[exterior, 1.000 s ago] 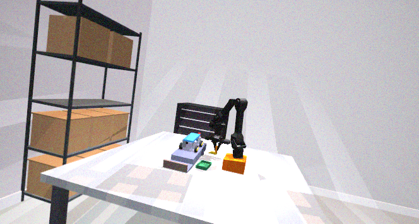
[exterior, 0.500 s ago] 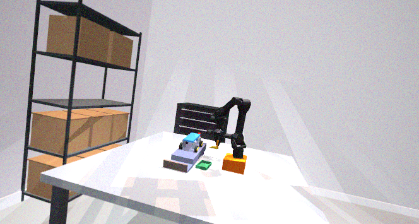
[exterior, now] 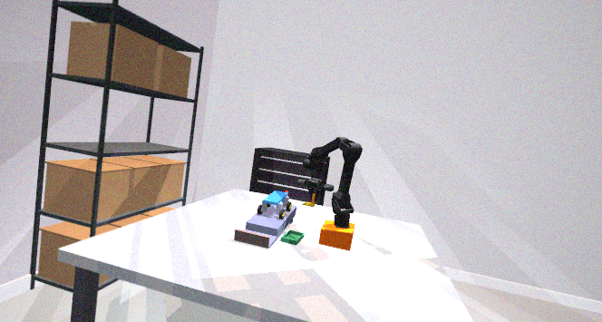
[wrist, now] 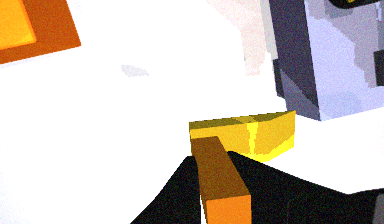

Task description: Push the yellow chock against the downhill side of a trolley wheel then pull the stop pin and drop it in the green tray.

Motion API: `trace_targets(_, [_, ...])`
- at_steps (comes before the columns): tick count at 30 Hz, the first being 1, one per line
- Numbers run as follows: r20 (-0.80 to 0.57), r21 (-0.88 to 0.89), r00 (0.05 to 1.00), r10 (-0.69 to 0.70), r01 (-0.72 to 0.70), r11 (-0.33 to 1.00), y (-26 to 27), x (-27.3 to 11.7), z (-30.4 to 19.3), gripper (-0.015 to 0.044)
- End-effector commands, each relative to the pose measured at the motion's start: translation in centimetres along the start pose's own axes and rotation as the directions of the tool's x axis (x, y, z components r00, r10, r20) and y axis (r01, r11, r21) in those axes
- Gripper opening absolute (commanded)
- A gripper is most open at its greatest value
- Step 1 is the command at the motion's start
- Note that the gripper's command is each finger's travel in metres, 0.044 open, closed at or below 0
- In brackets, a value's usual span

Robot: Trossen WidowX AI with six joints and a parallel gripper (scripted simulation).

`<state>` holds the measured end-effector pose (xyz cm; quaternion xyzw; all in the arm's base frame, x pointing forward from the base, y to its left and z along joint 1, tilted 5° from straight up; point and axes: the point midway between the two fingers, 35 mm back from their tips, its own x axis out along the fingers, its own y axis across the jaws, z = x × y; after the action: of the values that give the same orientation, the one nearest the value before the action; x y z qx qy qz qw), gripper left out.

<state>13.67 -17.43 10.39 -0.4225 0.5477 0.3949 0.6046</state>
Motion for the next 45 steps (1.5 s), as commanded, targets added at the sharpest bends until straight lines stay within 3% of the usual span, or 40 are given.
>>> trace_targets(1, [-0.011,-0.005,1.000,-0.011,0.011,1.000,-0.3,-1.5,-0.3,0.0000])
trace_targets(18, [-0.011,0.016,1.000,-0.011,0.012,1.000,-0.7,-3.9,-0.7,0.0000])
trace_targets(31, [-0.010,0.432,1.000,-0.011,0.014,0.902,-0.7,-3.9,-0.7,0.0000])
trace_targets(45, [-0.010,0.796,1.000,-0.011,0.014,0.605,-0.7,-3.9,-0.7,0.0000])
